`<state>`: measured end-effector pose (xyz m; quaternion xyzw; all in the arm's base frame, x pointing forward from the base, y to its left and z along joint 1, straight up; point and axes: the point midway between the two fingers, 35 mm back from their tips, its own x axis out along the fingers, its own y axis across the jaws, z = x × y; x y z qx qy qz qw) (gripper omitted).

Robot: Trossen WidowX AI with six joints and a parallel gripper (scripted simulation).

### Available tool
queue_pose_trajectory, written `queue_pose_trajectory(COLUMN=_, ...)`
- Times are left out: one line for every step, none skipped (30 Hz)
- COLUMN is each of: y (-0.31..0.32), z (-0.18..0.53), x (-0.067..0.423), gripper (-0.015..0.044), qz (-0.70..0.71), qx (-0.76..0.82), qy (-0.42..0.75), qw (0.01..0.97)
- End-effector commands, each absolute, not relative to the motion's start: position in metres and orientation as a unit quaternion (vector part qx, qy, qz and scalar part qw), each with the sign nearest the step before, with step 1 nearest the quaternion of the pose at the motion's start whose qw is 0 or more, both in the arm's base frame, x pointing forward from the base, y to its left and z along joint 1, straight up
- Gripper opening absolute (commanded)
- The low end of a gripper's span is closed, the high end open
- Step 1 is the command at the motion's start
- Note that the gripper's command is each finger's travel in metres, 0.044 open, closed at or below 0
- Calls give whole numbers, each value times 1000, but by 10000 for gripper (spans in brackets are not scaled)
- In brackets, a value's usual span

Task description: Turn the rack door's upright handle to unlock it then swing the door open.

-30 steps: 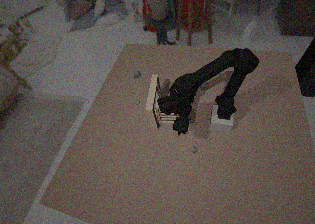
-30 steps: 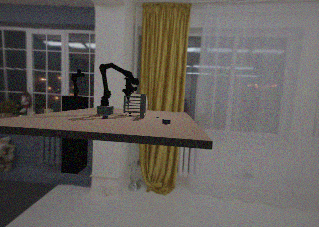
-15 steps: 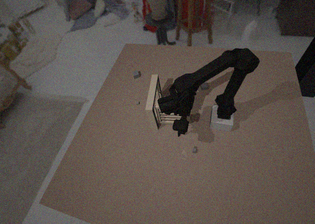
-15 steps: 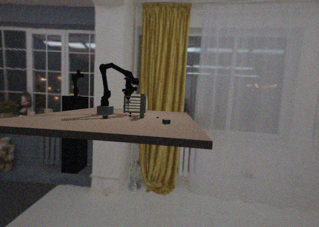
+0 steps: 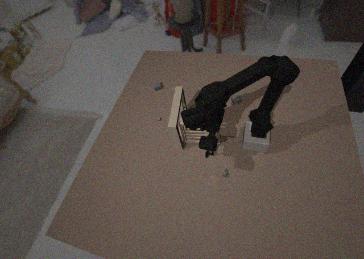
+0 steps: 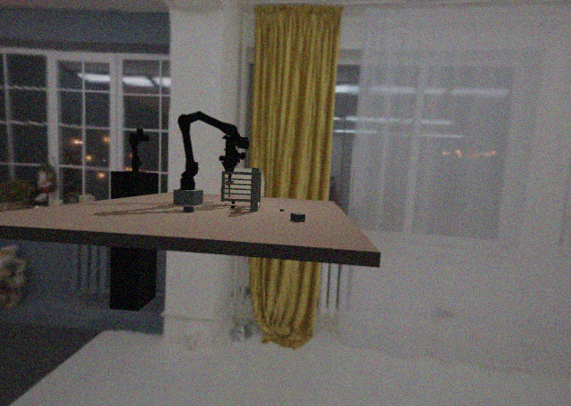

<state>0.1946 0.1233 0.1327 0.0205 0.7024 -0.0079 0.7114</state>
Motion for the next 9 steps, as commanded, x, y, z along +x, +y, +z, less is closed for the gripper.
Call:
queue_pose_trajectory(y=124, z=139, x=196, gripper=292, qz=-9, qx=22, qy=701, qw=713)
queue_pose_trajectory(y=124, z=140, x=196, gripper=292, qz=-9, qx=22, qy=701, qw=713)
queue_pose_trajectory(y=124, z=142, x=196, gripper=292, qz=-9, qx=22, qy=701, qw=713)
queue_pose_trajectory(y=124, z=143, x=196, gripper=292, qz=-9, qx=22, qy=701, qw=713)
queue_pose_trajectory(y=124, z=144, x=196, gripper=292, qz=-9, qx=22, qy=701, qw=713)
queue_pose_trajectory(y=124, z=146, x=196, gripper=292, qz=-9, qx=22, qy=701, qw=713)
queue_pose_trajectory(y=124, z=147, x=196, gripper=292, qz=-9, qx=22, qy=701, qw=713)
queue_pose_trajectory(y=124, z=148, x=196, gripper=292, qz=-9, qx=22, qy=701, qw=713)
queue_pose_trajectory(y=124, z=149, x=196, gripper=292, qz=-9, qx=22, qy=701, qw=713)
